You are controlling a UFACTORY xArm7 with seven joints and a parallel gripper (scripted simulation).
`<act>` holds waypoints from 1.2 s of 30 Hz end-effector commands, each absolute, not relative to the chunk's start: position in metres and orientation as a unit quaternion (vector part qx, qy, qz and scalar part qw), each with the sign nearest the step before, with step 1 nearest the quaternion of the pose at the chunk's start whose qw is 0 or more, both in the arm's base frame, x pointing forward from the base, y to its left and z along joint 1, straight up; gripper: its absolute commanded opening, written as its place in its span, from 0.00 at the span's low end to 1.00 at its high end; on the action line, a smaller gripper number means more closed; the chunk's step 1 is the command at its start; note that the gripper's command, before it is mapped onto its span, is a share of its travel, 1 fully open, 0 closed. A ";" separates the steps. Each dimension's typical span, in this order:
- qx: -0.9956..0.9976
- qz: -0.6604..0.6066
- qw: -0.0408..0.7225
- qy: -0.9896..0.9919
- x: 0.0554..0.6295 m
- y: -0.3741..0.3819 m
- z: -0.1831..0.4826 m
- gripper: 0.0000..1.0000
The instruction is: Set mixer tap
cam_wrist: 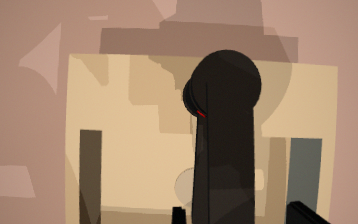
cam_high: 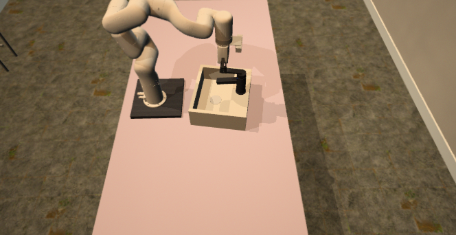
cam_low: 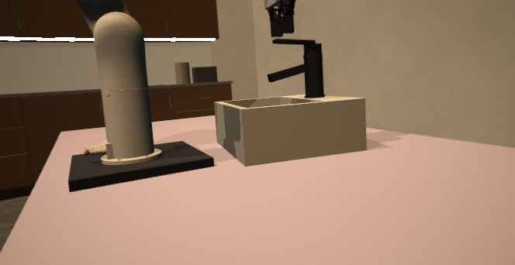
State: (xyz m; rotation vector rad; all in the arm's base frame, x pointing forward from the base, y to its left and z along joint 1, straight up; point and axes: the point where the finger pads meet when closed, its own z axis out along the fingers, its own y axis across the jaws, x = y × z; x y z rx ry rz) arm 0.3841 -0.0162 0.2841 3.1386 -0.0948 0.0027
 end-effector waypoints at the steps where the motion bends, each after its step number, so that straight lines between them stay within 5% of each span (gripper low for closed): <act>1: 1.000 0.003 0.001 -0.030 0.385 -0.016 0.286 0.67; 36: 1.000 0.003 0.001 -0.030 0.385 -0.016 0.270 0.67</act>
